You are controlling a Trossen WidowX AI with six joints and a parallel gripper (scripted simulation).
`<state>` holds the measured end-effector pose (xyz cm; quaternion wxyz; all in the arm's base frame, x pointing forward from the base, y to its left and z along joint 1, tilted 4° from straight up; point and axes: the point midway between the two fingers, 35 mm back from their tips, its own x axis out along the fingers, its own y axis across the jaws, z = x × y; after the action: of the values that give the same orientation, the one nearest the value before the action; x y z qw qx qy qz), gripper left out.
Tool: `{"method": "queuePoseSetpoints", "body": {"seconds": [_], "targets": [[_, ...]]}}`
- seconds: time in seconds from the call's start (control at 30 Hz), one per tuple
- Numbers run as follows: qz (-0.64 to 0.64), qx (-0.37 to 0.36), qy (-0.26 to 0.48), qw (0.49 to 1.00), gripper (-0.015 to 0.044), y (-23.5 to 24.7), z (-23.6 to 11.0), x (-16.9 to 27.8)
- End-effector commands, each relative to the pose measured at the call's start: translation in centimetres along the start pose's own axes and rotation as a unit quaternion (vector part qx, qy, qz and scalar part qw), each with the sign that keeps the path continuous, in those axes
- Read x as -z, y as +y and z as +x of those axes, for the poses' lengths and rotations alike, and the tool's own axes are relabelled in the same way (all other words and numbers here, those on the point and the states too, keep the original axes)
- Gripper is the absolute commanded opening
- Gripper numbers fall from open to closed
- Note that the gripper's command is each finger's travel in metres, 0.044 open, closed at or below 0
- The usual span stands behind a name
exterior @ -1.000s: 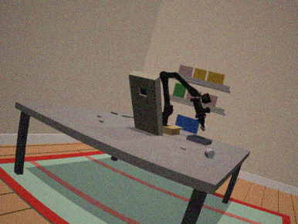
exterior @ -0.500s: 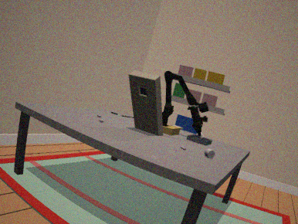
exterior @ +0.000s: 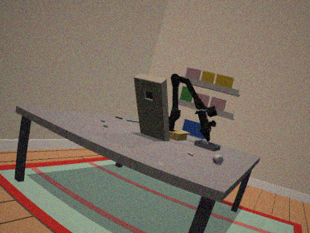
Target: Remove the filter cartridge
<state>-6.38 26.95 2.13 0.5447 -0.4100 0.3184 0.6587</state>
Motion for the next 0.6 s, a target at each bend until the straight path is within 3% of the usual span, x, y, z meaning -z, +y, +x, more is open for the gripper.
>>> {"method": "queuePoseSetpoints", "body": {"seconds": [0.0,0.1,0.27,0.57], "targets": [[0.0,0.0,-0.002,1.0,0.044,0.0,0.0,-0.1],[0.0,0.0,-0.002,1.0,0.044,0.0,-0.7,-0.7],[0.0,0.0,0.0,1.0,0.044,0.0,-5.9,-3.4],[-0.002,-0.001,-0.001,1.0,0.044,0.0,-5.1,-3.2]]}}
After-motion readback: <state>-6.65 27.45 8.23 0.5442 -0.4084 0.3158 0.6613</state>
